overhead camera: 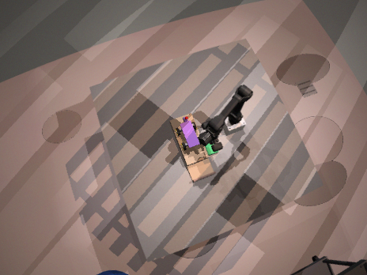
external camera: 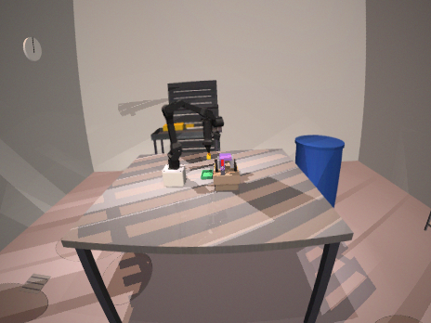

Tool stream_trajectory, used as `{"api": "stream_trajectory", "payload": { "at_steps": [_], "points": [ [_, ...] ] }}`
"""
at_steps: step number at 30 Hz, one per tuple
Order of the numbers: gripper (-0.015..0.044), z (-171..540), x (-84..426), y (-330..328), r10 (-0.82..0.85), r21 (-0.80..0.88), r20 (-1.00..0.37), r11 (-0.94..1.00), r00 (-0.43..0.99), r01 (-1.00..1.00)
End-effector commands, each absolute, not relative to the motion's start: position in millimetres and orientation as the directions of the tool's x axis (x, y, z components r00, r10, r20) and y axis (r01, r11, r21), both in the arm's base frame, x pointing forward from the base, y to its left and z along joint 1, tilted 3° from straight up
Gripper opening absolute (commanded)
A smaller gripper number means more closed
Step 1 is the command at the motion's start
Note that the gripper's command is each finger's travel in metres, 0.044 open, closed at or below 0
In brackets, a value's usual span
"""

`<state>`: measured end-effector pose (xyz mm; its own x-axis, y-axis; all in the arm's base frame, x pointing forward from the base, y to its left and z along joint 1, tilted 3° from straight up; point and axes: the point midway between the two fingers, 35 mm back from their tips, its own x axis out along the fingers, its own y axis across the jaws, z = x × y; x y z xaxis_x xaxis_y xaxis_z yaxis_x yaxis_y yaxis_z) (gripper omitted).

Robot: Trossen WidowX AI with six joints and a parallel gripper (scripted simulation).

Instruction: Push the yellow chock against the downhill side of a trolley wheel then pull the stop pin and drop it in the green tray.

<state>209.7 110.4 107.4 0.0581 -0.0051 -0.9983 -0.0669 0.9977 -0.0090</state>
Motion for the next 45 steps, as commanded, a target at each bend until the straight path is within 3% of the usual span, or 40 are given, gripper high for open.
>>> {"api": "stream_trajectory", "payload": {
  "at_steps": [1,13,21,45],
  "points": [
    [0.0,107,213,126,-0.005,-0.009,-0.998,0.998,0.063,-0.063],
    [0.0,104,223,176,-0.001,-0.005,-0.998,0.998,0.064,-0.063],
    [0.0,104,223,181,-0.116,-0.119,-0.991,0.991,0.07,-0.055],
    [0.0,81,254,184,-0.115,-0.12,-0.991,0.991,0.072,-0.055]
  ]
}}
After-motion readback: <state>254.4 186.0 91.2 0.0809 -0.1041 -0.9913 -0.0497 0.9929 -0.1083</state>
